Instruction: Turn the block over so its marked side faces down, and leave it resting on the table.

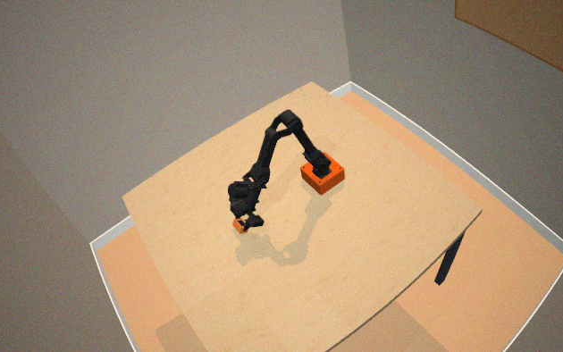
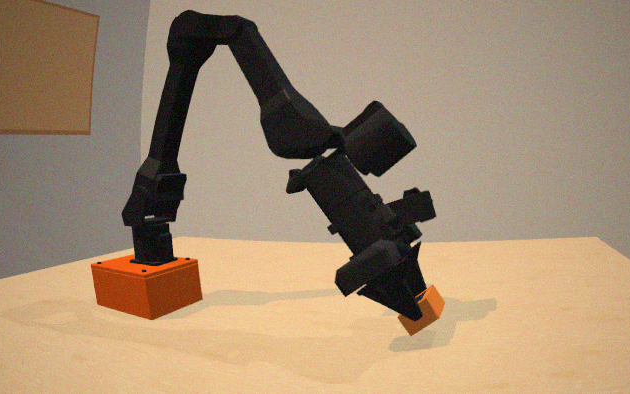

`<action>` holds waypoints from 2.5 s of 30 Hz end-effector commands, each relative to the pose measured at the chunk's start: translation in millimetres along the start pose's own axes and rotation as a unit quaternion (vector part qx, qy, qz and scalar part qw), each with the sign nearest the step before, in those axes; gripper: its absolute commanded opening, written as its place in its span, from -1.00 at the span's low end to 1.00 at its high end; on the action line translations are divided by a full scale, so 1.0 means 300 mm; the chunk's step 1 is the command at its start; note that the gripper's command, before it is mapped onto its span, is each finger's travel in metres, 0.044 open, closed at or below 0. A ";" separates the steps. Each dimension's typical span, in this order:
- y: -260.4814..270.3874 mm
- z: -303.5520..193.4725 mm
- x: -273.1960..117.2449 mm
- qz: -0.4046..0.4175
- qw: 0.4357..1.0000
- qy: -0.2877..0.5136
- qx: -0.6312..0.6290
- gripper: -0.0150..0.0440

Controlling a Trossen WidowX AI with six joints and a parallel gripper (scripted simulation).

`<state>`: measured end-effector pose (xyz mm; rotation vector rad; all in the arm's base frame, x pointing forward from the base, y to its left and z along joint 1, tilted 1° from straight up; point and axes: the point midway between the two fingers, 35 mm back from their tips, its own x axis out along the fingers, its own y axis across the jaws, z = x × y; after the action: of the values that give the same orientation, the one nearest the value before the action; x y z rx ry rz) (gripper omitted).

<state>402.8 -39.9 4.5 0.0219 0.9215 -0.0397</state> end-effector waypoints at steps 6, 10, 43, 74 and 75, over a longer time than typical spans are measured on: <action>0.000 -0.017 0.060 0.001 0.998 -0.061 0.004 -0.49; 0.000 -0.024 0.076 0.001 0.996 -0.090 0.005 -0.49; 0.004 -0.070 0.033 0.001 0.964 -0.265 0.004 -0.49; 0.004 -0.070 0.033 0.001 0.964 -0.265 0.004 1.00; 0.004 -0.070 0.033 0.001 0.964 -0.265 0.004 1.00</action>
<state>392.2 -38.6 -16.3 0.0107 0.3873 -0.0457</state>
